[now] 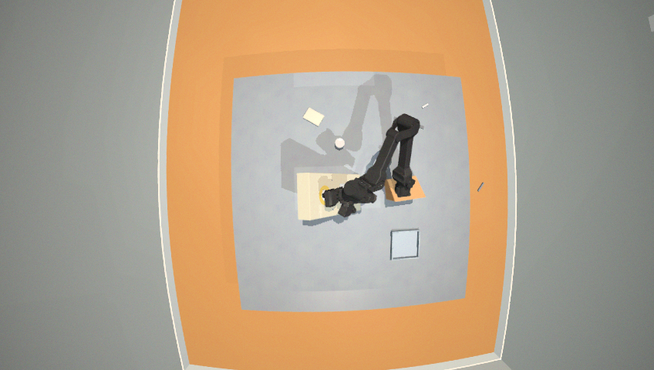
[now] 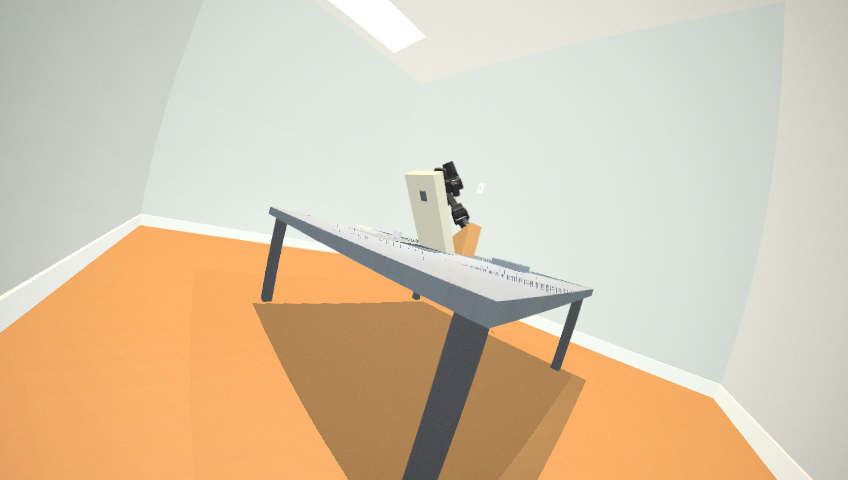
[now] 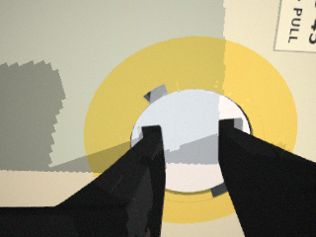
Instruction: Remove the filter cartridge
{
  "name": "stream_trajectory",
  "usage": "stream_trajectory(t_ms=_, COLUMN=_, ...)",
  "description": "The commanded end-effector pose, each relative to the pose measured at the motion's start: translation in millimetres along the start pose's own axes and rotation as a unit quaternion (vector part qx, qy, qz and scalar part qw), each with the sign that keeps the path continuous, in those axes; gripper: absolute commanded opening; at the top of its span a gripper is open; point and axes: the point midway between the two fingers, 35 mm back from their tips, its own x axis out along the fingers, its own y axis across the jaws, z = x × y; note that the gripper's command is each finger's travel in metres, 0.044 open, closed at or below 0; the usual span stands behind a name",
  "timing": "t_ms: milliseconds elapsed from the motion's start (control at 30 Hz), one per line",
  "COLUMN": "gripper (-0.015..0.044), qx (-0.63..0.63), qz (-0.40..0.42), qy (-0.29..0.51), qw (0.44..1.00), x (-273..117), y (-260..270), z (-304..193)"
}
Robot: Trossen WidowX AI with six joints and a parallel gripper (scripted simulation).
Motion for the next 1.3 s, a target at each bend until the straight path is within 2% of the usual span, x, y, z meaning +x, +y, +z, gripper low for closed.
stream_trajectory(t_ms=0, gripper=0.0, qx=0.083, qz=0.004, qy=-0.006, qw=0.997, x=8.9, y=-0.2, z=0.4)
stream_trajectory(t_ms=500, gripper=0.0, qx=0.338, qz=0.006, qy=-0.005, qw=0.941, x=8.3, y=-0.2, z=0.4)
stream_trajectory(t_ms=1067, gripper=0.0, qx=0.593, qz=0.007, qy=-0.003, qw=0.805, x=7.5, y=-0.3, z=0.5)
stream_trajectory(t_ms=1267, gripper=0.0, qx=0.542, qz=0.007, qy=-0.004, qw=0.84, x=8.3, y=-0.3, z=0.5)
